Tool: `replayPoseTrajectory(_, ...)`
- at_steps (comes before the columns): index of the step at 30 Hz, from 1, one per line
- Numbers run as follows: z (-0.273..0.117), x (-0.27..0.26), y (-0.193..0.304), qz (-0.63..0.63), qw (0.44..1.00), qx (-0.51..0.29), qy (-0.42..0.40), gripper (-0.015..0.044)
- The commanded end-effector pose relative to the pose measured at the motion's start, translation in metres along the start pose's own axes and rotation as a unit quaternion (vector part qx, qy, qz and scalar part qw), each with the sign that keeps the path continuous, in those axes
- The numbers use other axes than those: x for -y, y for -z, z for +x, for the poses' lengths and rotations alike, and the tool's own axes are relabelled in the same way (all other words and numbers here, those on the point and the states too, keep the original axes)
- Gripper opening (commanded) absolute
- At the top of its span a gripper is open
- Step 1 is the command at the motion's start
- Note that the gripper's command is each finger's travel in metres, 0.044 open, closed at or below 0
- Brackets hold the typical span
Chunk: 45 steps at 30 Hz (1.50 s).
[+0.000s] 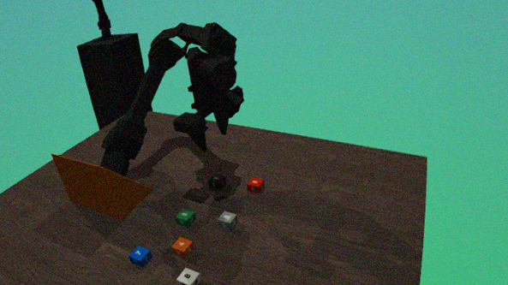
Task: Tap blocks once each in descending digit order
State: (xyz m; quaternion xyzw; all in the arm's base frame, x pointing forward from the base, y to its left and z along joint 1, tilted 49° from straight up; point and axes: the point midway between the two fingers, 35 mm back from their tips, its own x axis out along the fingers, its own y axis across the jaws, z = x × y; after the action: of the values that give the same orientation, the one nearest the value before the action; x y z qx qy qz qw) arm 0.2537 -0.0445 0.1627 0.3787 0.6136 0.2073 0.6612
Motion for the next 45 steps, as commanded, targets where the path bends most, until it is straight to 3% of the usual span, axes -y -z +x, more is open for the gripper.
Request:
replayPoseTrajectory(1,-0.001,-0.009,-0.024,-0.002,1.000,0.001,-0.001,0.0400)
replayPoseTrajectory(8,0.004,-0.037,-0.086,-0.011,1.000,0.005,-0.001,0.0400)
replayPoseTrajectory(30,0.004,-0.038,-0.088,-0.012,1.000,0.005,-0.001,0.0400)
replayPoseTrajectory(40,0.003,0.108,-0.093,-0.027,0.999,-0.016,0.005,0.0400)
replayPoseTrajectory(45,0.003,0.111,-0.093,-0.027,0.999,-0.017,0.005,0.0400)
